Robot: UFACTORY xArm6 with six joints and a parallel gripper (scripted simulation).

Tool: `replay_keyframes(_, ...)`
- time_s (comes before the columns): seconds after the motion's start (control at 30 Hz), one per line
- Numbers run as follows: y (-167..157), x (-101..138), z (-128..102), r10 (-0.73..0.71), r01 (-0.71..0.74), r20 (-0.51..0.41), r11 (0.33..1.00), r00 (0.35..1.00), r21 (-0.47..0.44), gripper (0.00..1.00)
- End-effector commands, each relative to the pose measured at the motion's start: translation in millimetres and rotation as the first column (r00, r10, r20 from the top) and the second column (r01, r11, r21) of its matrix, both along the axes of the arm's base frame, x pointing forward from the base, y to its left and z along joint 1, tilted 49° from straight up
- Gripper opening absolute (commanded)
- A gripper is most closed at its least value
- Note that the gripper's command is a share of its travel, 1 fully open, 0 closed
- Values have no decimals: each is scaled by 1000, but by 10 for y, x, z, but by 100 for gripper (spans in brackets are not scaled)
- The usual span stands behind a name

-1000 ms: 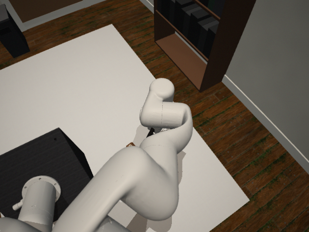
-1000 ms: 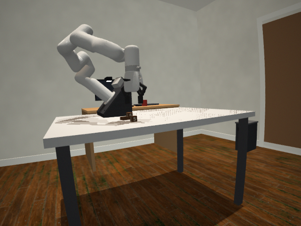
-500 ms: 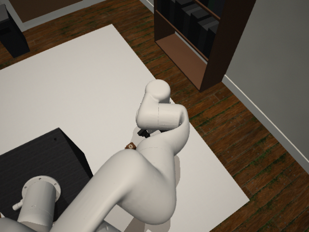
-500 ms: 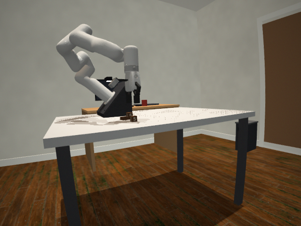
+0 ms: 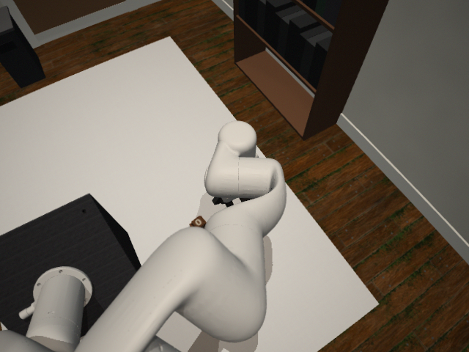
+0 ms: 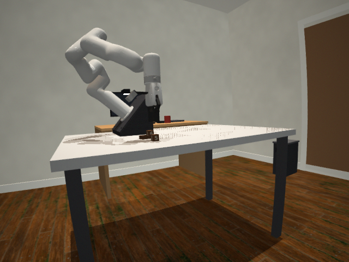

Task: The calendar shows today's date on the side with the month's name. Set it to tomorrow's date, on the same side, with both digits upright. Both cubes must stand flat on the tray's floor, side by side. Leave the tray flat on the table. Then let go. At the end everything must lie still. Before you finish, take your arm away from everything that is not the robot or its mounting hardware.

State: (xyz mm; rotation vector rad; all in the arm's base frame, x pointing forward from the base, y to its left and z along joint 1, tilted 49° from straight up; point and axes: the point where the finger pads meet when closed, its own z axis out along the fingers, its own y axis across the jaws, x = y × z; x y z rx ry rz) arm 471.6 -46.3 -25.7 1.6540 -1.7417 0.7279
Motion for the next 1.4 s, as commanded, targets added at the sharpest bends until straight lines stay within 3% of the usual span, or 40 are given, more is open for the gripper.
replay_keyframes(0.0,11,13,9,2,-2,4,1000,1000,1,47)
replay_keyframes(1.37,-54,7,-48,2,-2,4,1000,1000,1,47)
